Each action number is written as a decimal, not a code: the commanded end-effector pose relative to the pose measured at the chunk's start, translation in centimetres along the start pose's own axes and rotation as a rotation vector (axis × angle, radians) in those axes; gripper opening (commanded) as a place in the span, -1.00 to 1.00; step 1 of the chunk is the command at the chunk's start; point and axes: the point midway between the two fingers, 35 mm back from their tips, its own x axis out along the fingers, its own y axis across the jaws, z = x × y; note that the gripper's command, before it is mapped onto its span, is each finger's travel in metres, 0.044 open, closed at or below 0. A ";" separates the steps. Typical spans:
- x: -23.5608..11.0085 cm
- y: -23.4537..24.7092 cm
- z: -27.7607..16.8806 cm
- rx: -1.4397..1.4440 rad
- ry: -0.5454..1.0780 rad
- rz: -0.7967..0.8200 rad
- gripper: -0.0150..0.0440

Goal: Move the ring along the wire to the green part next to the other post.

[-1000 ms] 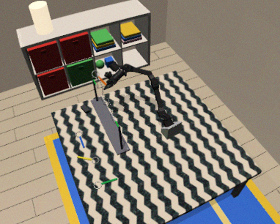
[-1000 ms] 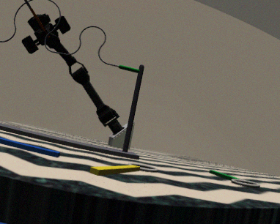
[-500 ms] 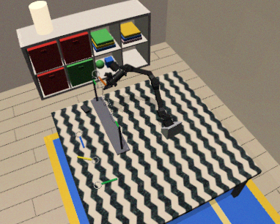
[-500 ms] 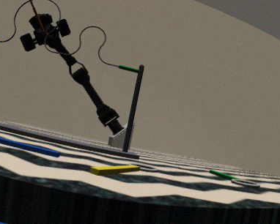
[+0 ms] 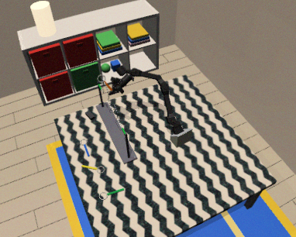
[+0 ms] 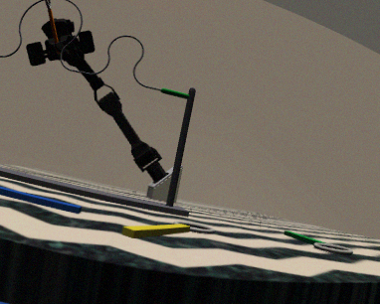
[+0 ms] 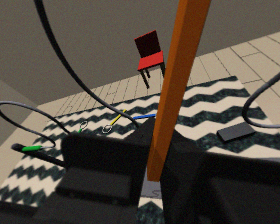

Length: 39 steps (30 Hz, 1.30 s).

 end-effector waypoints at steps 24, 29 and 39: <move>-0.3 -1.3 0.3 -0.306 -0.018 -0.155 -1.00; -0.4 -1.6 0.4 -0.362 -0.021 -0.183 -1.00; -0.4 -2.0 0.6 -0.476 -0.026 -0.239 -1.00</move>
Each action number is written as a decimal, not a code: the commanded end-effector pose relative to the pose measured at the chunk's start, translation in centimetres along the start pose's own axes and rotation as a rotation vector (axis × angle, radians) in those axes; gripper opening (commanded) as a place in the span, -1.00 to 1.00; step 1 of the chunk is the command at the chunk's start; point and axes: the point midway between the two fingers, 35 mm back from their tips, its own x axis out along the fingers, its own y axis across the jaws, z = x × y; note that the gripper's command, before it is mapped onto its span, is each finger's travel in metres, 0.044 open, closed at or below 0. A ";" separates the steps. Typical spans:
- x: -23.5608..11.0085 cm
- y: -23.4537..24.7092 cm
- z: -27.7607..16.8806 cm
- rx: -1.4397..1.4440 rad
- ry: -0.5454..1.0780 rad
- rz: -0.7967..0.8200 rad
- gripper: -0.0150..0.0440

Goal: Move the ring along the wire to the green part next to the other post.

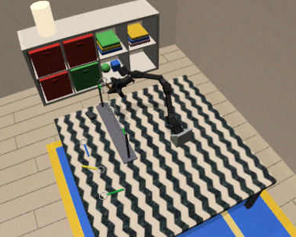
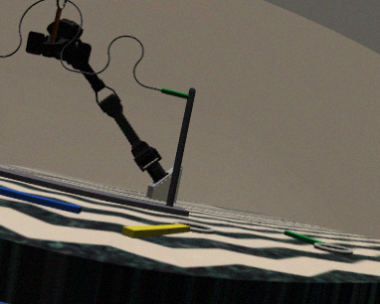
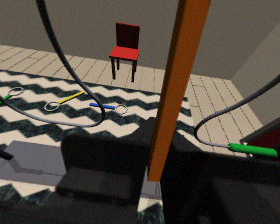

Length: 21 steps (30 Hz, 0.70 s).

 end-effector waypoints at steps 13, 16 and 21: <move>-0.4 -1.0 0.1 -0.179 -0.013 -0.097 -1.00; -0.4 -1.1 0.2 -0.213 -0.015 -0.113 -1.00; -0.4 -1.4 0.2 -0.269 -0.018 -0.141 -1.00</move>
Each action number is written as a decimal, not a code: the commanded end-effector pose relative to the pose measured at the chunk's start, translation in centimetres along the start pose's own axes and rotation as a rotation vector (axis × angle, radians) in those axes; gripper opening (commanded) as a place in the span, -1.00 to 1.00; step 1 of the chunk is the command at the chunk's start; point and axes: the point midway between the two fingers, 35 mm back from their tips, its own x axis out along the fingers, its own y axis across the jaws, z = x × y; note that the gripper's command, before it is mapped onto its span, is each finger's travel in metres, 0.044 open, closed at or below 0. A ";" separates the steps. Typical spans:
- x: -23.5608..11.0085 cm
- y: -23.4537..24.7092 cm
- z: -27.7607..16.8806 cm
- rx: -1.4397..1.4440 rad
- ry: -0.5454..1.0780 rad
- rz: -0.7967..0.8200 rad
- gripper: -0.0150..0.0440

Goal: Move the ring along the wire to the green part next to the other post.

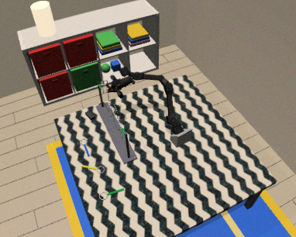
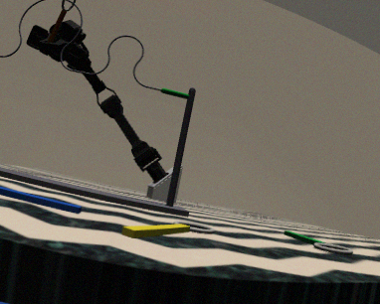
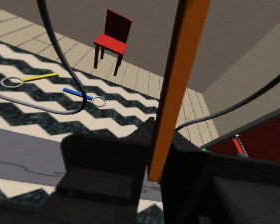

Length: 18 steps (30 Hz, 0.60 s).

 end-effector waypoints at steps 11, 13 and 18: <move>-0.3 -1.0 0.0 -0.156 -0.009 -0.086 -1.00; -0.3 -1.1 0.1 -0.178 -0.011 -0.096 -1.00; -0.4 -1.3 0.1 -0.235 -0.014 -0.124 -1.00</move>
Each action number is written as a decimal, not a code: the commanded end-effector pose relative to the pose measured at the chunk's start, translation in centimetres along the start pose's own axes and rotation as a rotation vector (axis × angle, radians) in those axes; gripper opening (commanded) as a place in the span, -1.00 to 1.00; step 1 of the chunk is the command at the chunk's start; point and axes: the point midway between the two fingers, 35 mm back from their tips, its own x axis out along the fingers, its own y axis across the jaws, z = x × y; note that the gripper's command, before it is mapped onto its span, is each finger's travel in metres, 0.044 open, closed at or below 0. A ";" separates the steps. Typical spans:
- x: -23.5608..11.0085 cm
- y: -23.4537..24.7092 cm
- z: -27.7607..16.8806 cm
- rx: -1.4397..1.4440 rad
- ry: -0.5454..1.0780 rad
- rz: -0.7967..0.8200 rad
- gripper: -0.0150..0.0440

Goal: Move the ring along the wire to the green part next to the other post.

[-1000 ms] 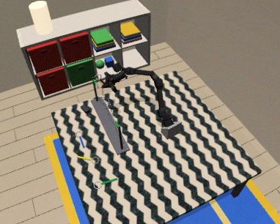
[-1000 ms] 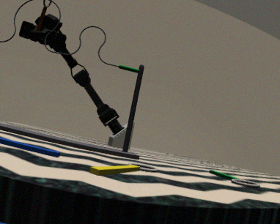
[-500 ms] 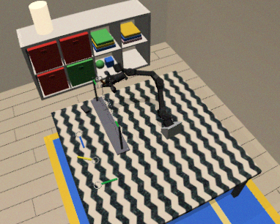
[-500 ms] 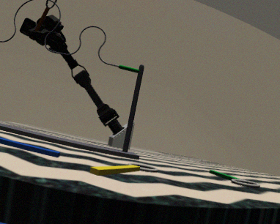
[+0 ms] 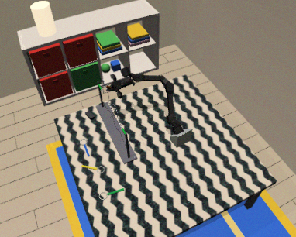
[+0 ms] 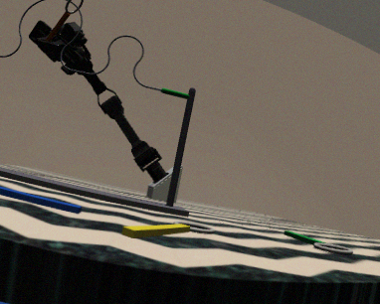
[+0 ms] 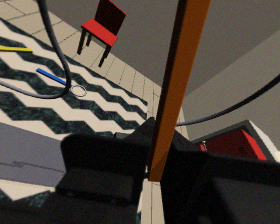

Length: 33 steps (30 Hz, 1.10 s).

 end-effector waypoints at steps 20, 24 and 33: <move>-0.3 -1.4 0.1 -0.257 -0.013 -0.133 -1.00; -0.4 -1.6 0.1 -0.303 -0.016 -0.154 -1.00; -0.4 -2.1 0.3 -0.405 -0.023 -0.202 -1.00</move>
